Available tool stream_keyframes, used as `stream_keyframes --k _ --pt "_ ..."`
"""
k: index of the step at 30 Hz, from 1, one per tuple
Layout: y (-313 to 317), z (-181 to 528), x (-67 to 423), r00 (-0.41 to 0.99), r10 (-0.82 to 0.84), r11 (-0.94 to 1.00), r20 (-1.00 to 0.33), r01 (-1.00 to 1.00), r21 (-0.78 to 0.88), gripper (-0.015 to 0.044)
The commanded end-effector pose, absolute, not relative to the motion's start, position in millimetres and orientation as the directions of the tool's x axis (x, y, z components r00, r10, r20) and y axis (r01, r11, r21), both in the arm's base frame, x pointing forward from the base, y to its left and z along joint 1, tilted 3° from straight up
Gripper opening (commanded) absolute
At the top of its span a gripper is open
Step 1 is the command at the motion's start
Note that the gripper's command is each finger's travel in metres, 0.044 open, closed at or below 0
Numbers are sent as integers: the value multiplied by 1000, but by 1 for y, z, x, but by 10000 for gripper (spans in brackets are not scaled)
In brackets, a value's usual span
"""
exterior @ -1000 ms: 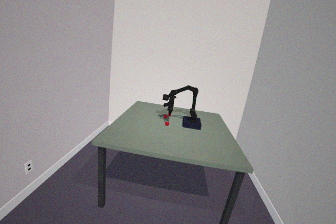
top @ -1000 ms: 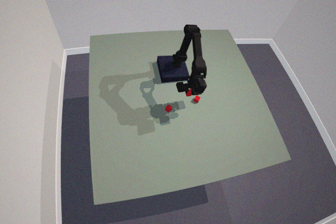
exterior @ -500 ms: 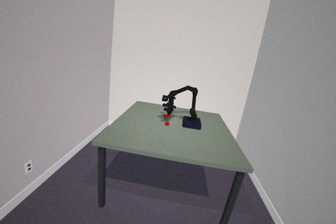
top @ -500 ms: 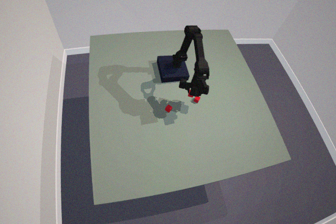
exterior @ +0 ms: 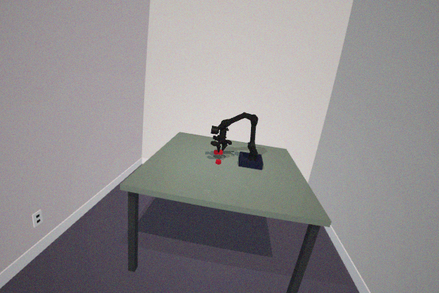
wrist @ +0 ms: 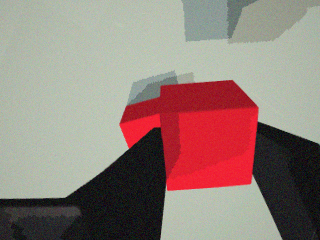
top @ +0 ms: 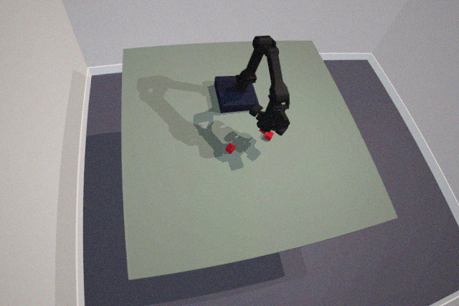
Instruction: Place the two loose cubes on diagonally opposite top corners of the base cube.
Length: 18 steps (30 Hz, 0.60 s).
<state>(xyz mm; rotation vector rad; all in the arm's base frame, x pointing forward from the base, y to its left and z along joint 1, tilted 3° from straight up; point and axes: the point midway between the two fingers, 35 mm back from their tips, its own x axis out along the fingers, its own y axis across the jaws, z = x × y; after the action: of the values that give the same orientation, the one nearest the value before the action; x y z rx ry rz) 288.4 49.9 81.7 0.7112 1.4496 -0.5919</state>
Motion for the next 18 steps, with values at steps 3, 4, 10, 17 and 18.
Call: stream_keyframes --k 3,4,10,17,18 --pt "58 79 290 49 57 502 -997 862 72 105" --pt "59 78 290 49 57 476 -997 877 71 105" --pt "67 76 291 50 58 308 -997 949 65 105" --pt "75 73 291 50 59 120 -997 991 56 105" --pt "75 73 291 50 59 115 -997 992 56 105"
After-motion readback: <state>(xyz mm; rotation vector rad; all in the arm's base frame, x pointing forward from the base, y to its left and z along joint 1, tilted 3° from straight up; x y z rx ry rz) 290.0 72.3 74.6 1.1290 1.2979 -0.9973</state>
